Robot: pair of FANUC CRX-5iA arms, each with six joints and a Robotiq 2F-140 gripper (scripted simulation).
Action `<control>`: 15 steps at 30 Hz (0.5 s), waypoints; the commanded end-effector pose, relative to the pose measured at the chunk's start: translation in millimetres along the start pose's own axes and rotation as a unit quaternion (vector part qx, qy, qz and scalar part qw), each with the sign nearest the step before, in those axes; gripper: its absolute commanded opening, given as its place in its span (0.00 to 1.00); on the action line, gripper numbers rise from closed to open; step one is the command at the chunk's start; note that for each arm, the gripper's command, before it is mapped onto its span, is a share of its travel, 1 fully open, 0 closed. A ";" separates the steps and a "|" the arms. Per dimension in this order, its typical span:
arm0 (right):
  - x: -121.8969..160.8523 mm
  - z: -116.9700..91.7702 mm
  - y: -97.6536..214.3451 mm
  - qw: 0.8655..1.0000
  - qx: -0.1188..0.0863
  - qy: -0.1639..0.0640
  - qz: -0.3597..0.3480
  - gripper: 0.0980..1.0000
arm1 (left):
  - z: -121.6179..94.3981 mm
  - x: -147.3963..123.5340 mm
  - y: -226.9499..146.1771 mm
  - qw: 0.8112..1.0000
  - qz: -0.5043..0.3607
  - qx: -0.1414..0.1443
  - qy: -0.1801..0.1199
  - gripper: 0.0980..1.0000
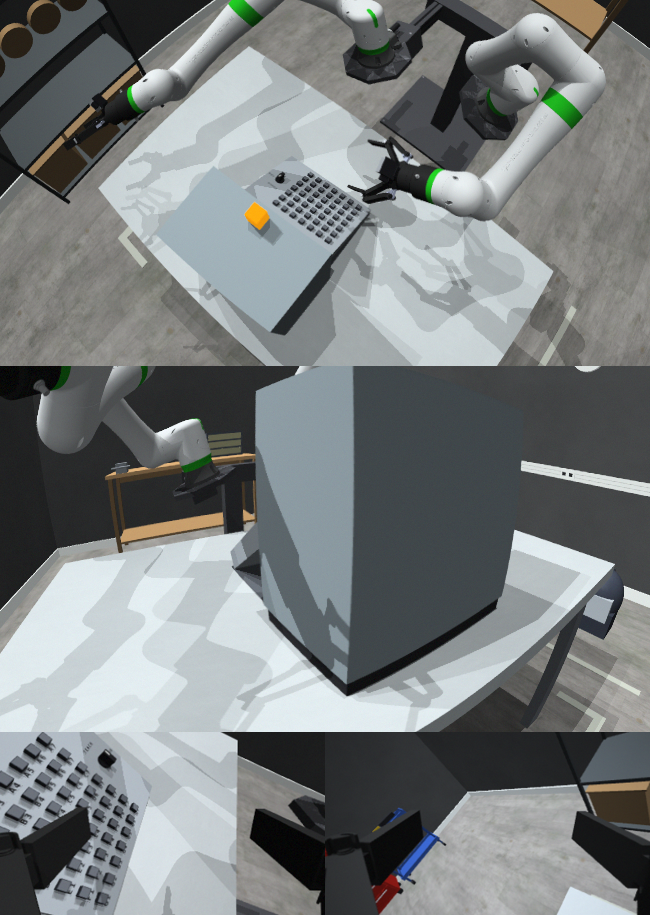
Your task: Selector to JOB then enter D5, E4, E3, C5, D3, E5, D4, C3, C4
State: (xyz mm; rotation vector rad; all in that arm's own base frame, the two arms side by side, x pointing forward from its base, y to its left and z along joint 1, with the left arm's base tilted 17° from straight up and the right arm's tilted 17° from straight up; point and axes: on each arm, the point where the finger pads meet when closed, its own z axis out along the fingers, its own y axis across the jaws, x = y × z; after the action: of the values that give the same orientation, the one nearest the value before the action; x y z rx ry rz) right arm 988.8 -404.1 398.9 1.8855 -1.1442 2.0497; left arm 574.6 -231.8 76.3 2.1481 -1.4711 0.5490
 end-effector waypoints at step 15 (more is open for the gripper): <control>176.9 -14.6 118.8 0.990 -0.104 0.096 -0.009 1.00 | 31.7 17.4 -23.7 0.970 0.113 0.138 -0.166 1.00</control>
State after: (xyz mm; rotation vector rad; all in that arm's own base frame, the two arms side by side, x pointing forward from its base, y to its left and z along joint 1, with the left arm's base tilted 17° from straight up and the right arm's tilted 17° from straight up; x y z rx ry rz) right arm 906.1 -515.1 481.8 1.6454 -1.2035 2.0021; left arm 592.0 -246.7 79.9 2.2643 -1.7292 0.5617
